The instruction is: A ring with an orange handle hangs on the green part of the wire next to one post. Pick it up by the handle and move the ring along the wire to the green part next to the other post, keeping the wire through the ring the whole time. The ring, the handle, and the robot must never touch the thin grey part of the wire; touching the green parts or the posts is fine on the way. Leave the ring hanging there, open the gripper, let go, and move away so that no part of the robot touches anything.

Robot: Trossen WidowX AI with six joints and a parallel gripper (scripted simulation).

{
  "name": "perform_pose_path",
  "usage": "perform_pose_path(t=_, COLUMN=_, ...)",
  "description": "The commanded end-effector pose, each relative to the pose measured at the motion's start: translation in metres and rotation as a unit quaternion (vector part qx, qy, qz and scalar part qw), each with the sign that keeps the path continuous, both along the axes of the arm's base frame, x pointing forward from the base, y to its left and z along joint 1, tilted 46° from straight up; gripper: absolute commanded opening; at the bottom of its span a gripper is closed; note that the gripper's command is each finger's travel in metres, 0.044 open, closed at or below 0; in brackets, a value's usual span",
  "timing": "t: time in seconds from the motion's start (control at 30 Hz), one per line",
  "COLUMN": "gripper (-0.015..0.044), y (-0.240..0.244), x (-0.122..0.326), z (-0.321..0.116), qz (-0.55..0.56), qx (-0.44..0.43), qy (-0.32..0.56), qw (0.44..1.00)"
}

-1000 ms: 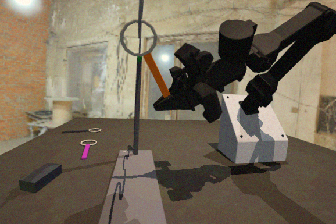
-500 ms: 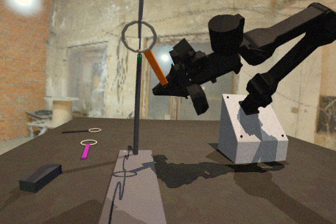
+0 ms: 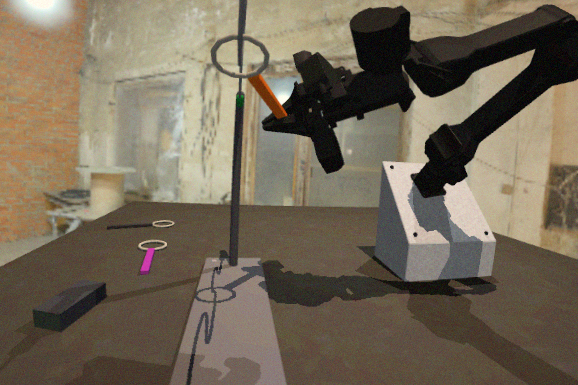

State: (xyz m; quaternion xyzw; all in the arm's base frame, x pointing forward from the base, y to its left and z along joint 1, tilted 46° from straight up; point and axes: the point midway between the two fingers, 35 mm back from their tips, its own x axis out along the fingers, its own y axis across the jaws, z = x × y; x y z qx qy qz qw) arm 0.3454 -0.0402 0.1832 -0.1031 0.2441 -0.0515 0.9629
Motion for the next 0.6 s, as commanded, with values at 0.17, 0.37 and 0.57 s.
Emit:
perform_pose_path(t=0.17, gripper=-0.015, y=-0.031, x=-0.005, z=0.017, qz=-0.008, qx=-0.106, qy=0.012, qw=0.994)
perform_pose_path(t=0.37, gripper=-0.015, y=-0.046, x=-0.008, z=0.026, qz=-0.01, qx=-0.164, qy=0.02, qw=0.986)
perform_pose_path(t=0.57, gripper=-0.015, y=-0.059, x=-0.011, z=0.037, qz=-0.013, qx=-0.216, qy=0.029, qw=0.976)
